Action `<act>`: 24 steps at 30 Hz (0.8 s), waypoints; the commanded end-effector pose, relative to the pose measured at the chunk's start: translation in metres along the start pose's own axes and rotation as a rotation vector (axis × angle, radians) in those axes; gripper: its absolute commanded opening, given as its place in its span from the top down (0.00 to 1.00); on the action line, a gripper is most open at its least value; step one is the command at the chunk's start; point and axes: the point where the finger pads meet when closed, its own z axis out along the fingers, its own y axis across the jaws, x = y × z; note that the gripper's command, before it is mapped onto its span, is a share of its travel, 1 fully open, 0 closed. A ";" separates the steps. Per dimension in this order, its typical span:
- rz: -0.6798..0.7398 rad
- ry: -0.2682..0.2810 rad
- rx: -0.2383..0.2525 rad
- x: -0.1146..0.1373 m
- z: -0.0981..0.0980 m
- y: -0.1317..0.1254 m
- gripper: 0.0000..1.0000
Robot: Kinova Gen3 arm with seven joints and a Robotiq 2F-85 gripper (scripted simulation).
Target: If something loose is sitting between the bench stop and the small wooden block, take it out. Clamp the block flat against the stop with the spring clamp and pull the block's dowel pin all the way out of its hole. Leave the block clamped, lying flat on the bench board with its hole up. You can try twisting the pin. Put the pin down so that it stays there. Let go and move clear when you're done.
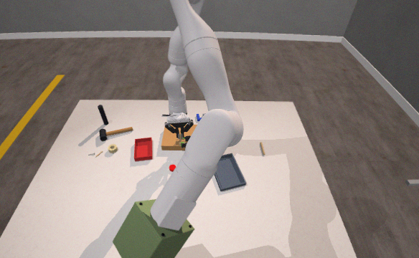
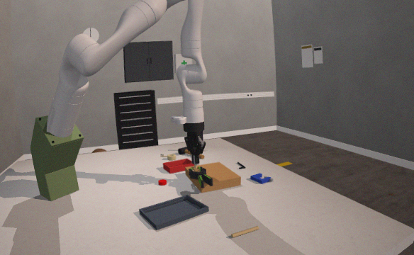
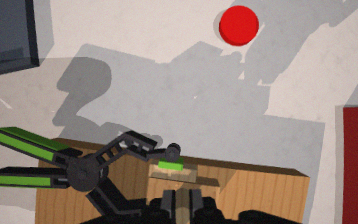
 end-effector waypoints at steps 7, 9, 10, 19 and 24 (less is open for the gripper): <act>0.125 -0.007 -0.002 -0.001 -0.001 0.002 0.90; 0.159 -0.007 -0.002 -0.001 -0.001 0.002 0.90; 0.176 -0.007 -0.002 -0.001 -0.001 0.002 0.90; 0.313 -0.007 -0.002 -0.001 -0.001 0.002 0.90; 0.381 -0.008 -0.002 -0.001 -0.001 0.002 0.90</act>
